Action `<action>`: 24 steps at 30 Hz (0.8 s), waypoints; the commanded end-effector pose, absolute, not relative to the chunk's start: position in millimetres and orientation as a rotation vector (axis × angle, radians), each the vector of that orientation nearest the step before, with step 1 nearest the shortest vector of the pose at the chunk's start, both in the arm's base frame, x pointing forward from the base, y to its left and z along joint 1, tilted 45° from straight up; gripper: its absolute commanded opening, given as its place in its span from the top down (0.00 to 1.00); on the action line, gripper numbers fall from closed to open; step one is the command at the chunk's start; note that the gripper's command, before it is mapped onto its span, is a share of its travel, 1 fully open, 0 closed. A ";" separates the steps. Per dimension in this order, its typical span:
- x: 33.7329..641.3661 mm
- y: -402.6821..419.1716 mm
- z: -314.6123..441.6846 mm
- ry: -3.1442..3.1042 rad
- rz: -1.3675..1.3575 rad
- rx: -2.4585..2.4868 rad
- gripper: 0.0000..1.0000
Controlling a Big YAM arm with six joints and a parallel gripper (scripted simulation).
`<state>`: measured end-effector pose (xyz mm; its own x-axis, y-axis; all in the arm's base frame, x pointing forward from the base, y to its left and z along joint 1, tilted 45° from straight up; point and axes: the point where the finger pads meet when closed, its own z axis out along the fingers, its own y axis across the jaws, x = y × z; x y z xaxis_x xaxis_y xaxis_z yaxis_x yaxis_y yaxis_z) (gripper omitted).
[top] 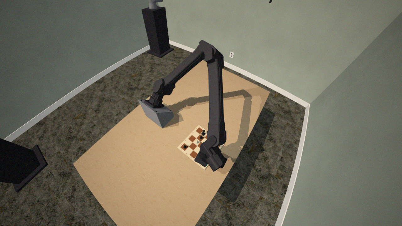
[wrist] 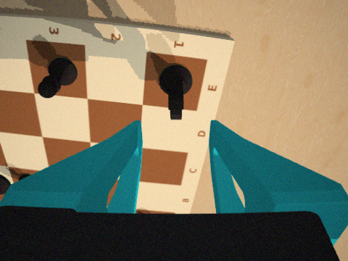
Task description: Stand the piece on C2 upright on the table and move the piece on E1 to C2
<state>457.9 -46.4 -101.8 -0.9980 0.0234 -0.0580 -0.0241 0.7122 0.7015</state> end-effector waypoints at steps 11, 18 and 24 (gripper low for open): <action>461.4 -30.2 -109.5 2.853 1.173 -0.021 0.64; 468.4 -25.2 -114.6 2.844 1.163 -0.028 0.64; 462.0 -14.9 -125.1 2.853 1.173 -0.021 0.64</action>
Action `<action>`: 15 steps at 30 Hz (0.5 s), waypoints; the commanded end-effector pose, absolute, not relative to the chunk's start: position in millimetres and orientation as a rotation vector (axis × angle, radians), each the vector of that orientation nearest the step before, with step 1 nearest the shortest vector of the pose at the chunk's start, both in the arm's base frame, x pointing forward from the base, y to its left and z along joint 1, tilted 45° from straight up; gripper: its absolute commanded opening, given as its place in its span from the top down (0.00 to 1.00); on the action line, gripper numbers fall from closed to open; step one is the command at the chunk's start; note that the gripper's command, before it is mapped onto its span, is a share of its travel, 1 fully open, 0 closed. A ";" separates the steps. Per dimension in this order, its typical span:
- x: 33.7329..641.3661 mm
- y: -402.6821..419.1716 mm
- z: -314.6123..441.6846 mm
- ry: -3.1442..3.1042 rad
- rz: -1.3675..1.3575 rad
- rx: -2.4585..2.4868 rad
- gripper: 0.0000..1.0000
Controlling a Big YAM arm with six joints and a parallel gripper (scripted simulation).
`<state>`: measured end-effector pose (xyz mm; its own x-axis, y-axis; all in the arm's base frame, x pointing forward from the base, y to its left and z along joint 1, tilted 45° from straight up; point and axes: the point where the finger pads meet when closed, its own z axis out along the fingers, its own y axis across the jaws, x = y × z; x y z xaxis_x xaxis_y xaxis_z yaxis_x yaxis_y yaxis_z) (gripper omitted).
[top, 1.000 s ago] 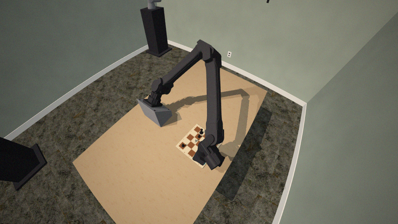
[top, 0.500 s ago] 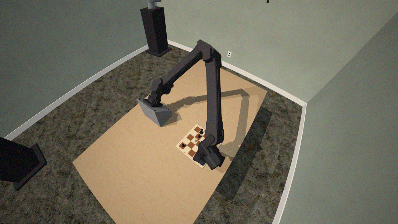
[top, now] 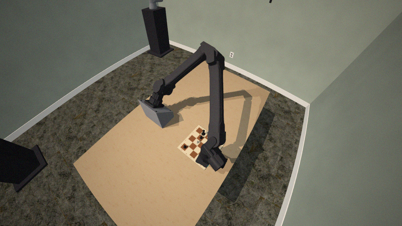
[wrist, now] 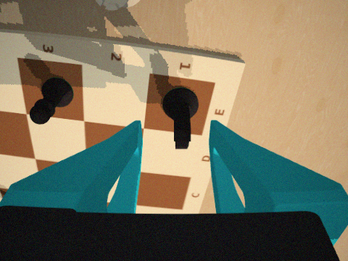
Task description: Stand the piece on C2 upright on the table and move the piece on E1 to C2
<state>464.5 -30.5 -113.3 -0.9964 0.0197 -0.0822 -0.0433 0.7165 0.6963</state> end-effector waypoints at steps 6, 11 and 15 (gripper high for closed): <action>462.3 -11.2 -128.4 2.855 1.175 -0.020 0.64; 466.0 -12.0 -127.1 2.852 1.172 -0.022 0.64; 466.0 -12.0 -127.1 2.852 1.171 -0.024 0.64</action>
<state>463.2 -22.7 -122.1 -0.9975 0.0219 -0.0677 -0.0317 0.7147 0.6987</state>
